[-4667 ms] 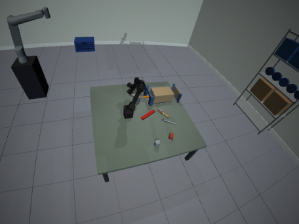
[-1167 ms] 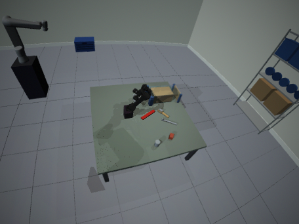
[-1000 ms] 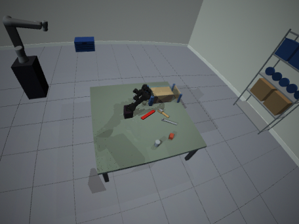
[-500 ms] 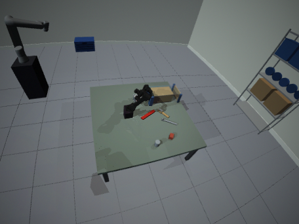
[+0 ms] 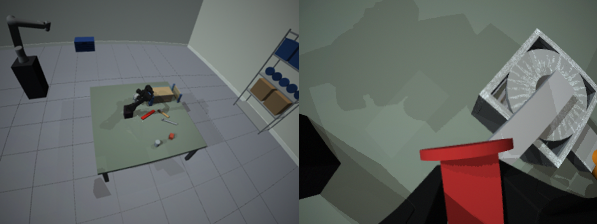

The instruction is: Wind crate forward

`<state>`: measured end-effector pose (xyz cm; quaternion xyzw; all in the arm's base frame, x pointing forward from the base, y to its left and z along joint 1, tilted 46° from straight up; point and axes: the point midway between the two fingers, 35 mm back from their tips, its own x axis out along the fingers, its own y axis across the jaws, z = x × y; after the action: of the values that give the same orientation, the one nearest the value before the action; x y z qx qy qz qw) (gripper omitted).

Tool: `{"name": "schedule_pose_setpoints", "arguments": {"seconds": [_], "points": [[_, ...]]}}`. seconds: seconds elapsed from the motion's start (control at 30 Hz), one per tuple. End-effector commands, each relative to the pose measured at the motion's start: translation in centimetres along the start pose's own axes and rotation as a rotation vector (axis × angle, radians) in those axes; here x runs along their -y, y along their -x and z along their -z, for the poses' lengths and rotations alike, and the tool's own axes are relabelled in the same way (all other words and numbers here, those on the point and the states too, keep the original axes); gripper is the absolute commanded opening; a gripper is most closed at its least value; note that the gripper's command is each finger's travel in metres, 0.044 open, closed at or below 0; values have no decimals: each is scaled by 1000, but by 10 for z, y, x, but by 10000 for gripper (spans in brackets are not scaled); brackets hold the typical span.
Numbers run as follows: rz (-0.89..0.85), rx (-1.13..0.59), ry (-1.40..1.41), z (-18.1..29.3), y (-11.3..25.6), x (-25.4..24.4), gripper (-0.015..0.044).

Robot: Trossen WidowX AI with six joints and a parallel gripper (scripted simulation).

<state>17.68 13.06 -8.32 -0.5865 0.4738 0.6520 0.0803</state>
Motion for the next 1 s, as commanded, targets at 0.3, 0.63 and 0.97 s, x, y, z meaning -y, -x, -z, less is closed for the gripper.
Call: {"name": "schedule_pose_setpoints", "arguments": {"seconds": [0.3,0.63,0.97], "points": [[22,-26,-10,18,6,19,0],[22,-27,-11,25,10,29,0],[23,-27,-11,30,12,40,0]]}}
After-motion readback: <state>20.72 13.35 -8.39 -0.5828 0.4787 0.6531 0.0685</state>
